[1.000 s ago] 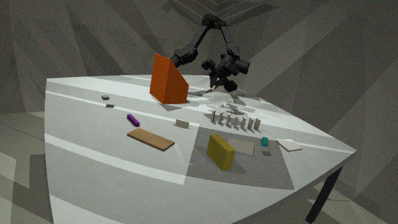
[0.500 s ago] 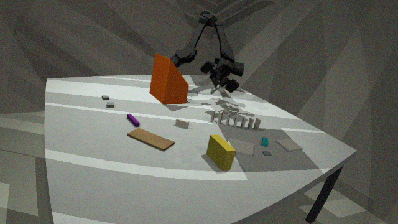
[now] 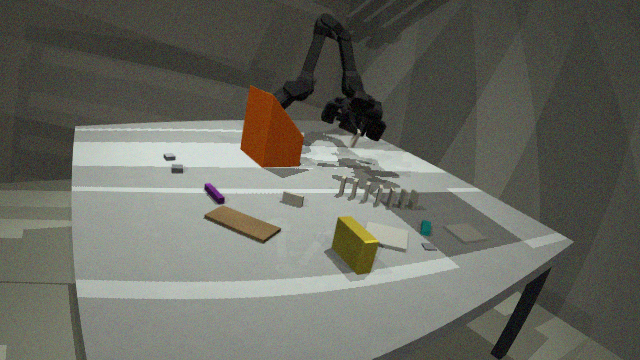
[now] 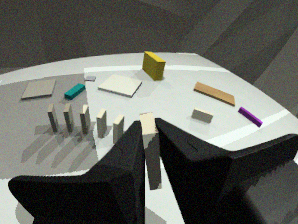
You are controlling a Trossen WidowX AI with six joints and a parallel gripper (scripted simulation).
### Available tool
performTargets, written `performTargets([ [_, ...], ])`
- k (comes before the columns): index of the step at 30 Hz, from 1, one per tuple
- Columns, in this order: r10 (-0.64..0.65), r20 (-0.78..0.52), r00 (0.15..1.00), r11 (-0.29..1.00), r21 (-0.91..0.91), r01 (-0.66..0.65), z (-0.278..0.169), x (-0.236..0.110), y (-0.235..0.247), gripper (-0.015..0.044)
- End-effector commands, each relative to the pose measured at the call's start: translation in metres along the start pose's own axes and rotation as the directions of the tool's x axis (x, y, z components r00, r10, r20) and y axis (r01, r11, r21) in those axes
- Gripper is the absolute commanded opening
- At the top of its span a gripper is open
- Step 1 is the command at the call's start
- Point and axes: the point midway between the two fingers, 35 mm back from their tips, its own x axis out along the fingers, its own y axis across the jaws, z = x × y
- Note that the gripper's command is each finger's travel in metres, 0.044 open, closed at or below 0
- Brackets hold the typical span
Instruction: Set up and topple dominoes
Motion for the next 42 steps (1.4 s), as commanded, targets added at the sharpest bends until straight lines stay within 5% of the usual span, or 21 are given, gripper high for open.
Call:
performTargets([
  [1, 0.045, 0.07, 0.997, 0.996, 0.076, -0.05, 0.003, -0.007, -0.001, 0.0023],
  [8, 0.106, 0.162, 0.981, 0.973, 0.185, -0.136, 0.008, -0.019, 0.001, 0.0023],
  [42, 0.105, 0.158, 0.982, 0.974, 0.182, -0.133, -0.017, -0.011, 0.015, 0.0023],
])
